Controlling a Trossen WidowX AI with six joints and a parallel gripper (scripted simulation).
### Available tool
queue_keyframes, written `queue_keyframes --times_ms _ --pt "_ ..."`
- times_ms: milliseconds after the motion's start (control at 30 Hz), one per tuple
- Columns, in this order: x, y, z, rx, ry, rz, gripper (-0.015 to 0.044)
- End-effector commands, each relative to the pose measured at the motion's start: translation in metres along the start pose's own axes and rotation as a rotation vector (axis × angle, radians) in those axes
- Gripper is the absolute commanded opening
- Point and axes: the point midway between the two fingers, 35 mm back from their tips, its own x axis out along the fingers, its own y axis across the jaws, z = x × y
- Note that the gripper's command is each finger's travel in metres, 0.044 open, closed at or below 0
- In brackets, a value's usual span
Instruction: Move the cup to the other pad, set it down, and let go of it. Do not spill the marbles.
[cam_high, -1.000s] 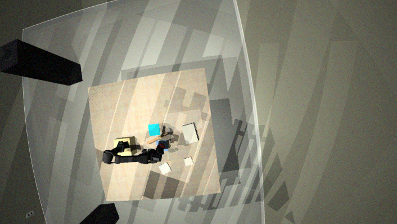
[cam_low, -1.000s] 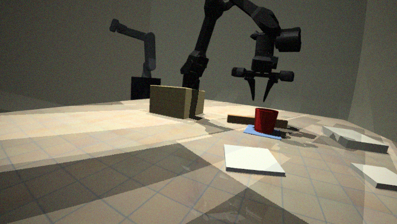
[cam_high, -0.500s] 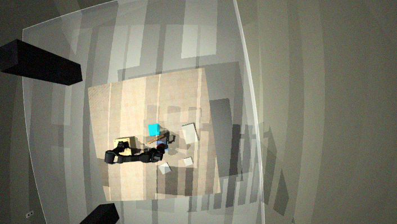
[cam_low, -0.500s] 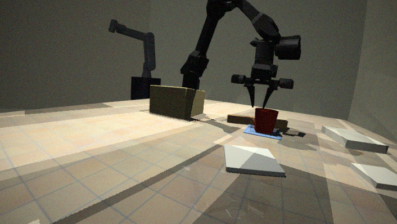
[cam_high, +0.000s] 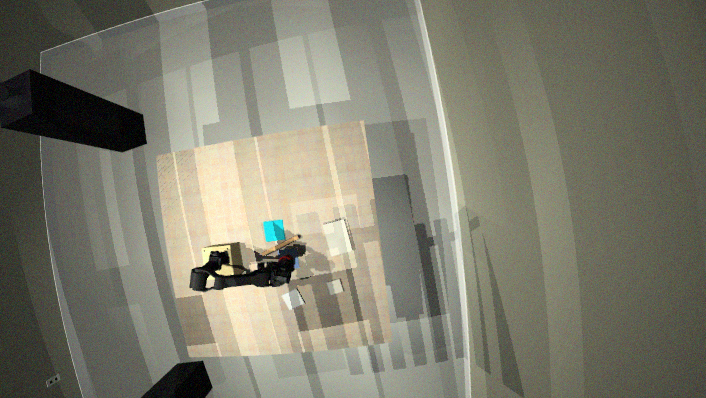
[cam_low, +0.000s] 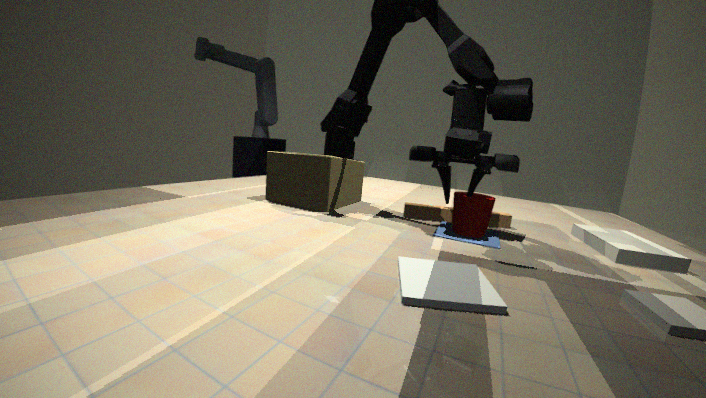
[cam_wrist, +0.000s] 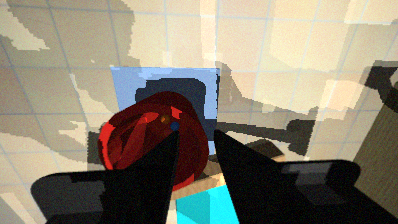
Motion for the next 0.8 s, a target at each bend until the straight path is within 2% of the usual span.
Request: queue_keyframes --times_ms 0,367,500,767 --pt "0.009 -0.002 -0.0011 0.003 0.005 -0.004 0.0148" --pt "0.0161 -0.0029 -0.0013 0.003 0.005 -0.004 0.0148" --pt "0.0144 -0.0025 -0.0006 0.0 0.001 -0.004 0.0043" --pt "0.0144 -0.0025 -0.0006 0.0 0.001 -0.004 0.0"
